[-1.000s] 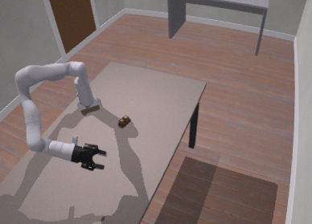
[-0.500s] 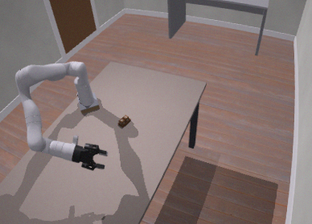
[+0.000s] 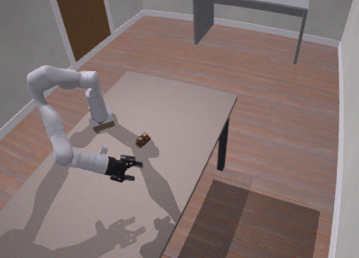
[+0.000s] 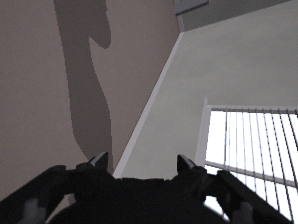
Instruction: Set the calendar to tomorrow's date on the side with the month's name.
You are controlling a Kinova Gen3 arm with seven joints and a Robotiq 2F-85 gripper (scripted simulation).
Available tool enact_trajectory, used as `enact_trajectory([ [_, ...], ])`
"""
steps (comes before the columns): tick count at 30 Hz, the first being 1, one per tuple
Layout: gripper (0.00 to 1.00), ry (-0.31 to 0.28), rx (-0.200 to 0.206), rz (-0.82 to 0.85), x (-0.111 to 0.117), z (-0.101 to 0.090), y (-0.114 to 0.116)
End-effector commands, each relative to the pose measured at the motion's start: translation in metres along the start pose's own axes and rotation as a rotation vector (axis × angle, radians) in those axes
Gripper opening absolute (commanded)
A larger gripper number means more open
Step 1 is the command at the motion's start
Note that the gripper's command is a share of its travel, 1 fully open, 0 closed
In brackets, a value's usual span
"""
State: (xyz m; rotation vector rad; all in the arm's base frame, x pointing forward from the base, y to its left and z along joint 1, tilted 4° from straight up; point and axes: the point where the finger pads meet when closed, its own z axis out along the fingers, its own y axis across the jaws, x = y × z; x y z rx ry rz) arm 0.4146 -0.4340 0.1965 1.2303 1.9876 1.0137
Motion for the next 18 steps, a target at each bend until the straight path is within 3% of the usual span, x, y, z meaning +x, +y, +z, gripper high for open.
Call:
enact_trajectory([
  [1, 1.00, 0.062, 0.031, -0.039, 0.026, 0.024, 0.024],
  [4, 1.00, 0.152, 0.137, -0.050, 0.072, 0.049, 0.025],
  [5, 1.00, 0.152, 0.137, -0.050, 0.072, 0.049, 0.025],
  [8, 1.00, 0.235, 0.256, -0.075, 0.120, 0.067, 0.023],
  [9, 1.00, 0.235, 0.256, -0.075, 0.120, 0.067, 0.023],
  [10, 1.00, 0.259, 0.298, -0.087, 0.136, 0.072, 0.021],
  [12, 1.00, 0.259, 0.298, -0.087, 0.136, 0.072, 0.021],
  [17, 1.00, 0.353, 0.506, -0.171, 0.210, 0.079, 0.011],
  [18, 1.00, 0.353, 0.506, -0.171, 0.210, 0.079, 0.011],
])
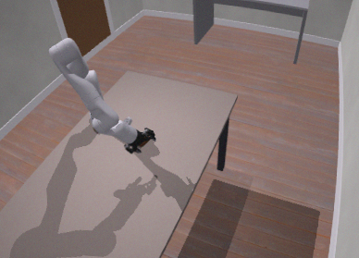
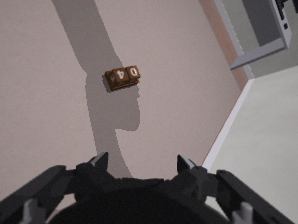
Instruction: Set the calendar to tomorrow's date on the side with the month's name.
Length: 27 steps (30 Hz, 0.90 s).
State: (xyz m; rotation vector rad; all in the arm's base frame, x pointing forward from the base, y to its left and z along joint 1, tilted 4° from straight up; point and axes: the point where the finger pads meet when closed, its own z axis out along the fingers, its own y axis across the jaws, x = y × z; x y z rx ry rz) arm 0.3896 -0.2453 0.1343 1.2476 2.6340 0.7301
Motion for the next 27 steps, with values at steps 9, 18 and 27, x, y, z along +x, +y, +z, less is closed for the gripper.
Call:
enact_trajectory([
  [9, 1.00, 0.034, 0.344, -0.242, 0.109, 0.019, 0.017],
  [18, 1.00, -0.004, 0.474, -0.362, 0.144, 0.014, 0.008],
  [27, 1.00, -0.033, 0.527, -0.429, 0.160, 0.010, 0.004],
])
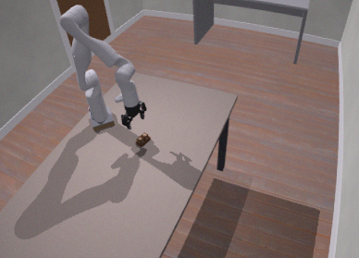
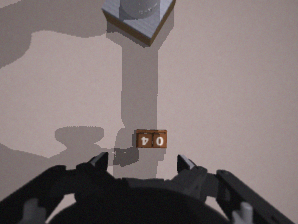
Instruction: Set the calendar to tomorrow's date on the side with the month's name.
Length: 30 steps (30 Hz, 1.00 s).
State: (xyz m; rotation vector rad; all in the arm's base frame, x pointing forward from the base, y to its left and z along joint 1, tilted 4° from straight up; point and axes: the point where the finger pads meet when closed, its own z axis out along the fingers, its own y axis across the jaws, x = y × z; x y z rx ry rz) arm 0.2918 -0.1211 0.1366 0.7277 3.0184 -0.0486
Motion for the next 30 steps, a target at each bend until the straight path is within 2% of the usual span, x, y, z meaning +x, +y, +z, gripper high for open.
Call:
enact_trajectory([
  [1, 1.00, -0.011, 0.003, -0.013, 0.0007, -0.0034, 0.0027],
  [30, 1.00, -0.014, 0.007, 0.017, 0.0025, -0.0025, 0.0031],
])
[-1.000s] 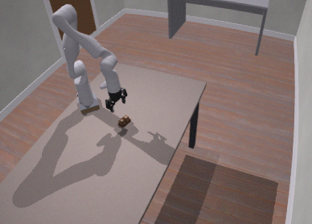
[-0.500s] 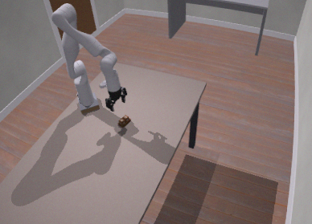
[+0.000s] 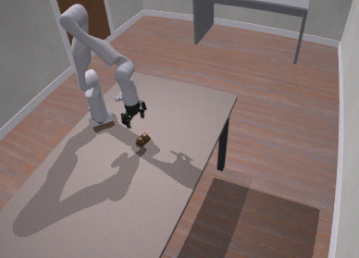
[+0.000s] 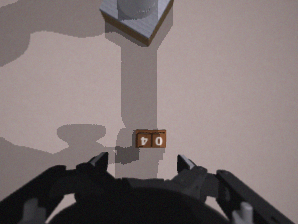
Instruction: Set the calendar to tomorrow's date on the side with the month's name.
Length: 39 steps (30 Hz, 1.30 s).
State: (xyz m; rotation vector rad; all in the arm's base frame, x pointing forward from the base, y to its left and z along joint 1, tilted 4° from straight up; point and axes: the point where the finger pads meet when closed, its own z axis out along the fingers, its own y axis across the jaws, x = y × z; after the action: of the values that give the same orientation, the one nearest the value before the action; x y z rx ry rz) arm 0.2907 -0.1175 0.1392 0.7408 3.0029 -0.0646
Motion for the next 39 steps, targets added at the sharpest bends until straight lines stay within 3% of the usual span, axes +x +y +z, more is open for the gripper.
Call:
enact_trajectory([
  [1, 1.00, 0.000, -0.001, 0.017, 0.000, 0.001, 0.001],
  [8, 1.00, 0.003, -0.004, 0.099, 0.000, 0.003, 0.001],
  [20, 1.00, 0.012, -0.012, 0.467, 0.001, 0.015, 0.004],
  [22, 1.00, 0.012, -0.012, 0.467, 0.001, 0.015, 0.004],
  [37, 1.00, 0.015, -0.007, 1.080, 0.000, 0.034, 0.003],
  [39, 1.00, 0.015, -0.007, 1.080, 0.000, 0.034, 0.003],
])
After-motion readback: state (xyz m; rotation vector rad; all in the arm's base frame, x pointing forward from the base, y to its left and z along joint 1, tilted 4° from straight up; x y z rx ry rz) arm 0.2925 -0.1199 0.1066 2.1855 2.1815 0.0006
